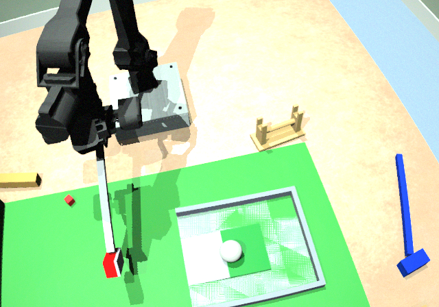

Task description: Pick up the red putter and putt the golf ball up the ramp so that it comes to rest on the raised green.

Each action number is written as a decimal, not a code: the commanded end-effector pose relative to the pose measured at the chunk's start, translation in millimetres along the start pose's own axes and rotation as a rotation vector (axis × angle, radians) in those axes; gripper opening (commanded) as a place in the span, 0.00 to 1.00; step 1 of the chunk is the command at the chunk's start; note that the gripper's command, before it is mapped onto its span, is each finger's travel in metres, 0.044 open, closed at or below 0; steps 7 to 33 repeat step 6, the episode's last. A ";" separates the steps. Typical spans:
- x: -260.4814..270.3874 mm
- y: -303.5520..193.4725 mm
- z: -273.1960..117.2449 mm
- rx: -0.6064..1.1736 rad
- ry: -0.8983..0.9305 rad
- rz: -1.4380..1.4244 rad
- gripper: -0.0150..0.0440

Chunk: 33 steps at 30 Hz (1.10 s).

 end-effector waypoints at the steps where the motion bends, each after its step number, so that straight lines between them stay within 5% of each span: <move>1: -0.3 0.4 0.1 -0.003 -0.002 0.000 0.25; 33: -0.3 0.4 0.1 -0.003 -0.002 0.000 0.25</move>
Point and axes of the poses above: the point midway between the two fingers, 35 mm back from their tips, its own z axis out along the fingers, its own x axis across the jaws, y = z × x, the point moved 10 cm from there along -z, back along the fingers, and after that the axes turned 14 degrees about -z, right-handed, at the moved point
